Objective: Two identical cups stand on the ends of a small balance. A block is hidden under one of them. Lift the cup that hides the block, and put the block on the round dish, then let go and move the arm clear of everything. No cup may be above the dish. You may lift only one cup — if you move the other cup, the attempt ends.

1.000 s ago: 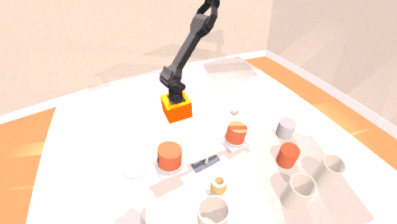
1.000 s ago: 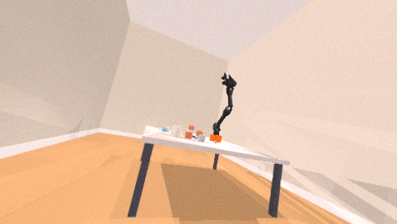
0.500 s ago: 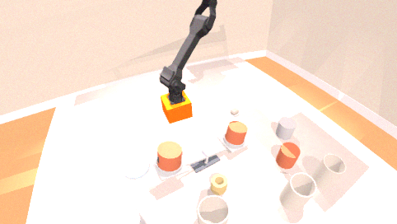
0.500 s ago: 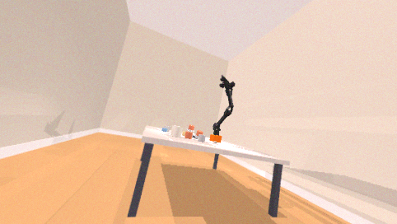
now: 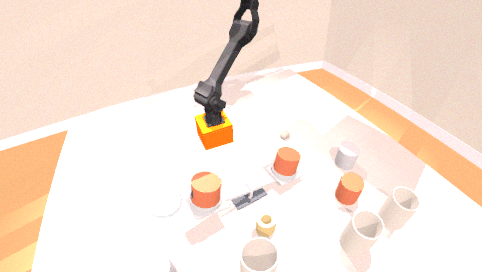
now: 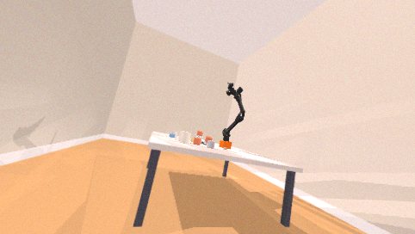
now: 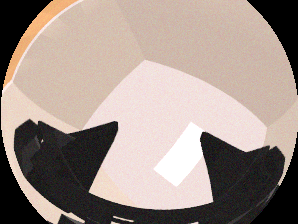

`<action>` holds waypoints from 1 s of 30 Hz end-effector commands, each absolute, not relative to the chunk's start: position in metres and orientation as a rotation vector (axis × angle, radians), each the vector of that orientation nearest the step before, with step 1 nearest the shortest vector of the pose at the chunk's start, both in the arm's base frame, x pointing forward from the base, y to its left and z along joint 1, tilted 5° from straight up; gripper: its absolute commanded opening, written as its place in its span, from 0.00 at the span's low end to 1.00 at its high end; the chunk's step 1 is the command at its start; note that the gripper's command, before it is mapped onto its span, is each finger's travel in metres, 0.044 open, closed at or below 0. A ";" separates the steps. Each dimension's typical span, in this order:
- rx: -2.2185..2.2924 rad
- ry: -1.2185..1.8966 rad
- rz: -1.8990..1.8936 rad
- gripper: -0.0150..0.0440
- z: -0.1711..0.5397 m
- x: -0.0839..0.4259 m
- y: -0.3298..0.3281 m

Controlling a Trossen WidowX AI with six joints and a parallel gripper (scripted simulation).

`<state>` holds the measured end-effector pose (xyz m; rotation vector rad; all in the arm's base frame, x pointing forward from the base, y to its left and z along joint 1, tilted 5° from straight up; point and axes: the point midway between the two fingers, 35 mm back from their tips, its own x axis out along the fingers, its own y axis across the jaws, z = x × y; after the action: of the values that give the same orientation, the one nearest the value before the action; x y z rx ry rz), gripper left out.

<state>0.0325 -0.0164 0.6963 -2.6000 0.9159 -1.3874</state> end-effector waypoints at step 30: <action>-1.851 0.414 -0.660 1.00 0.538 0.120 -0.088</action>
<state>0.1119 -0.0842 0.5555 -1.9247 0.4306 -0.7213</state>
